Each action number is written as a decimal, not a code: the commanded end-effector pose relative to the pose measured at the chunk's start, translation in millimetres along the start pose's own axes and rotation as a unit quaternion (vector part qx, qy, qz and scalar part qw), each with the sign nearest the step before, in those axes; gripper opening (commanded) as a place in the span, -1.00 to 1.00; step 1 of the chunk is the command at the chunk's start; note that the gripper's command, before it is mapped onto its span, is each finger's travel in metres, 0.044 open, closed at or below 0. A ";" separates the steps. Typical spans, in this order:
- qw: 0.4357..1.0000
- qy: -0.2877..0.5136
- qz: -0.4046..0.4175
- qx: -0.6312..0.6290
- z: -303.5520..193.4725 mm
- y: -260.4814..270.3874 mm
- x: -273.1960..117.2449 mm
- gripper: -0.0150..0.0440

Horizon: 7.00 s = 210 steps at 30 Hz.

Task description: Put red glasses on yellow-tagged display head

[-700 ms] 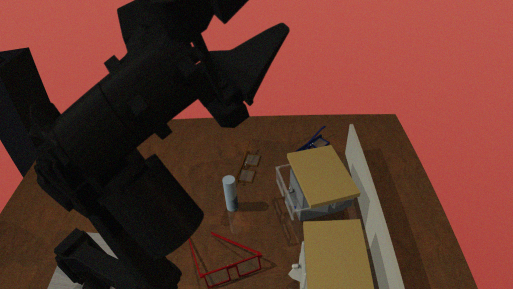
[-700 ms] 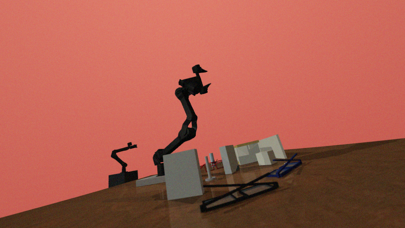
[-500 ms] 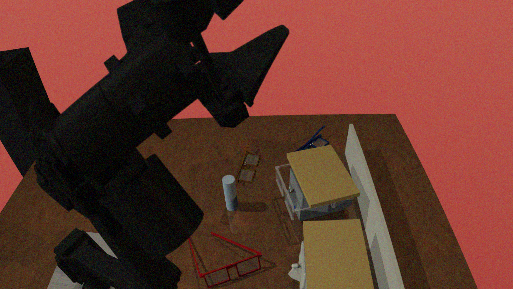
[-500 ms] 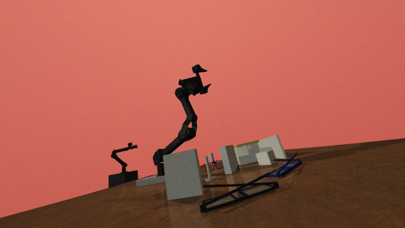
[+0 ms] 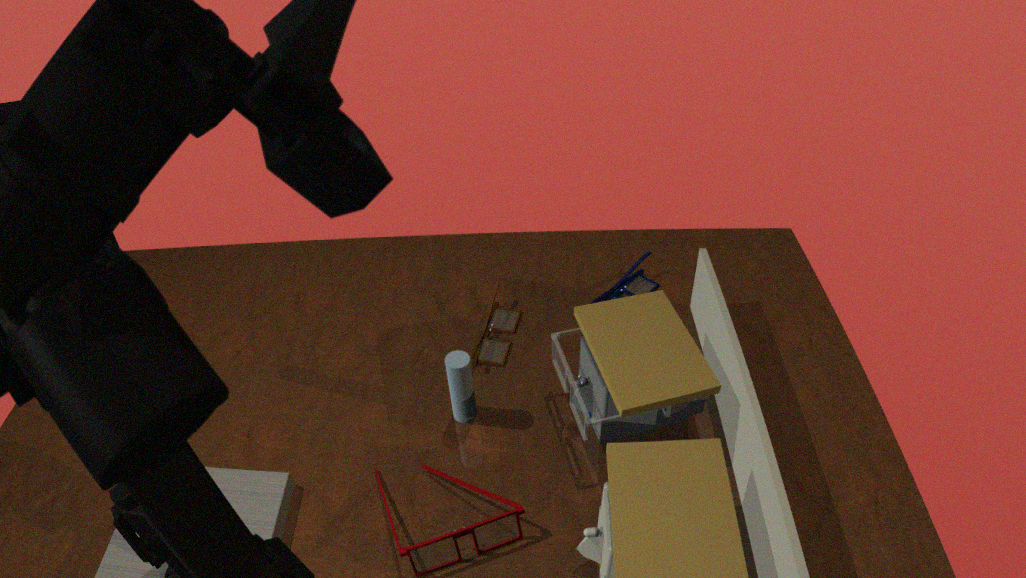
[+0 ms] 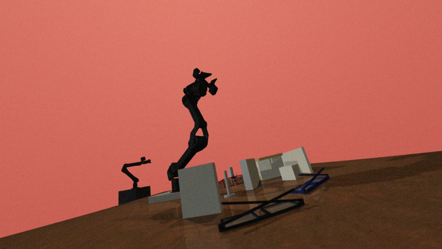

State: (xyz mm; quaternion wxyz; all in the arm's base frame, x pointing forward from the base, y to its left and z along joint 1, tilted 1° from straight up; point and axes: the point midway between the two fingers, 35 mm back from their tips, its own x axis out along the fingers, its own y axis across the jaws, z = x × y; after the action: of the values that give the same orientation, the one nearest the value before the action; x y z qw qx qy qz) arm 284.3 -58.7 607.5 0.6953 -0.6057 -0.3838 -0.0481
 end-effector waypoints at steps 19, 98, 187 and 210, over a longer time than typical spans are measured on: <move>0.548 -0.001 -0.185 -0.816 244.3 -108.6 -75.8 0.19; -0.317 -0.624 -0.625 -0.346 123.9 447.3 -284.1 -0.08; -0.317 -0.624 -0.624 -0.346 115.9 401.5 -249.5 -0.49; -0.291 -0.674 -0.572 -0.366 26.3 391.9 -261.8 -0.49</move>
State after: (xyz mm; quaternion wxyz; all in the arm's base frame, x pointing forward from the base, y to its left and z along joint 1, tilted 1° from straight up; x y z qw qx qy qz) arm 293.3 -22.7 136.5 0.7102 -0.1182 0.6830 0.1233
